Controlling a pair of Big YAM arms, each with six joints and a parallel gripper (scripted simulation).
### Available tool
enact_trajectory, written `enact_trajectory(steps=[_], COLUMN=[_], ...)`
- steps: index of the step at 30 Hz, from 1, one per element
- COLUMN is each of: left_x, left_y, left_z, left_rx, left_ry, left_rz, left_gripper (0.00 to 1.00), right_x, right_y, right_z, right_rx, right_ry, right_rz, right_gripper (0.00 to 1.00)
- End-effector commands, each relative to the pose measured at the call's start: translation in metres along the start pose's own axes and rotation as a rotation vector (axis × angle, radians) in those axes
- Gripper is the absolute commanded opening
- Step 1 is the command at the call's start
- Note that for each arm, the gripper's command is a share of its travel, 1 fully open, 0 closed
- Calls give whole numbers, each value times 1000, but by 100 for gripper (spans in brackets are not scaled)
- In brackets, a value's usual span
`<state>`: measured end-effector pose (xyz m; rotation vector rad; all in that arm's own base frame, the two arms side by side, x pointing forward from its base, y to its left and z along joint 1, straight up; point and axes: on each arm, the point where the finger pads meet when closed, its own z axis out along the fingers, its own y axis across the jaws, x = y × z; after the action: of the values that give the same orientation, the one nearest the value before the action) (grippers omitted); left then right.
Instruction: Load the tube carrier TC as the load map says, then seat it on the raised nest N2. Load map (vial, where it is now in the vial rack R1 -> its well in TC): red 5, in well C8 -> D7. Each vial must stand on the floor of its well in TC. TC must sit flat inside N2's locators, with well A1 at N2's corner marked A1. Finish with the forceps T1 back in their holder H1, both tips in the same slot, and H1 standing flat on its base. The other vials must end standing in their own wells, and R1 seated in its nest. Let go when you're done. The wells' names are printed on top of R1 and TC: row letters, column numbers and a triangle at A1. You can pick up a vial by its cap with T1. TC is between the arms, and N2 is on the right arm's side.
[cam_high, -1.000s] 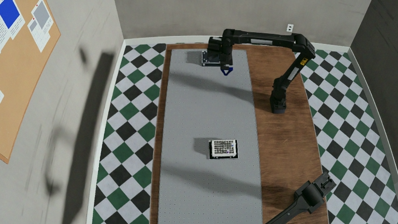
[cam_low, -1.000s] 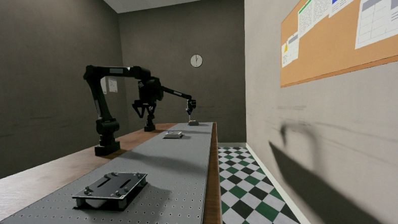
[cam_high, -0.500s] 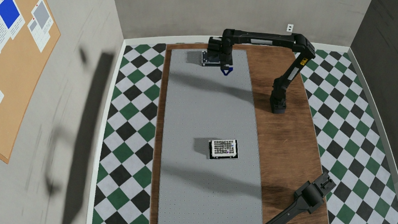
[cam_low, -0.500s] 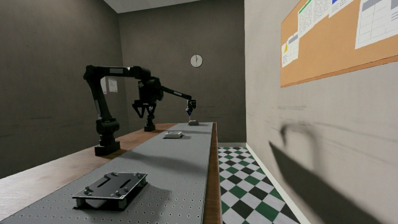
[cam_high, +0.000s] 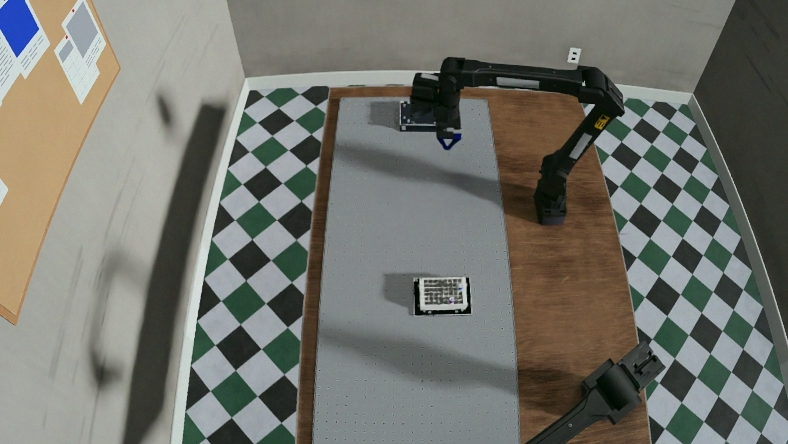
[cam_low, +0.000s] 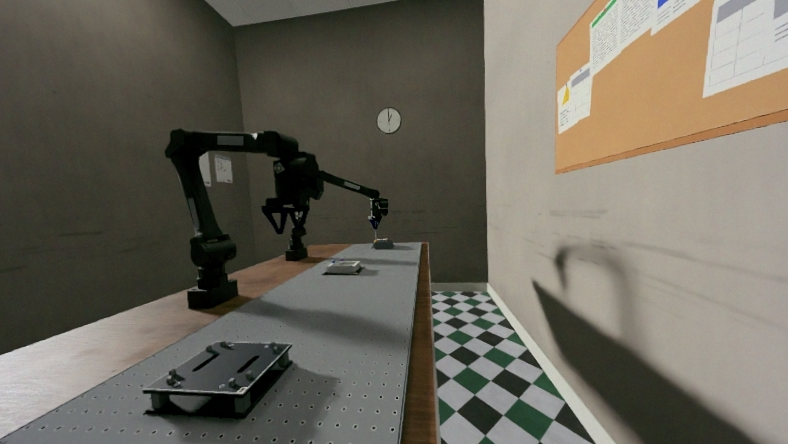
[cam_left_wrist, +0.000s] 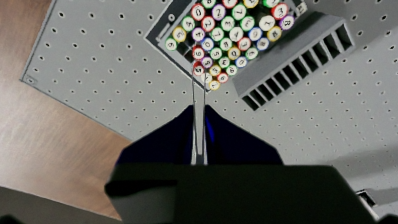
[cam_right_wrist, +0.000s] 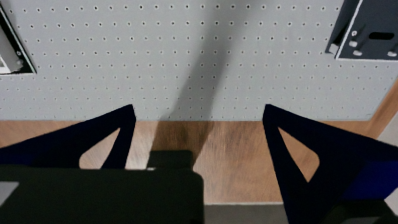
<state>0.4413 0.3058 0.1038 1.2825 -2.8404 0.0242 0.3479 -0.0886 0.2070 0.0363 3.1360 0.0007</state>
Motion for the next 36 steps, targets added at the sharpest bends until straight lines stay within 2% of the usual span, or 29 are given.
enact_trajectory(steps=[1, 8, 36], left_x=[-6, 1, -3], left_y=[1, 3, 2], left_z=[5, 9, 6], left_rx=[0, -7, -3], left_ry=[-8, 20, 4], left_rz=[-13, -13, -13], left_gripper=[11, 11, 9], right_x=[-9, -9, -9], right_y=[-2, -2, -2], right_z=[-11, -11, -11], right_rx=[8, 8, 8], right_ry=[-30, -30, -30], right_rz=[2, 2, 2], right_gripper=[100, 100, 100])
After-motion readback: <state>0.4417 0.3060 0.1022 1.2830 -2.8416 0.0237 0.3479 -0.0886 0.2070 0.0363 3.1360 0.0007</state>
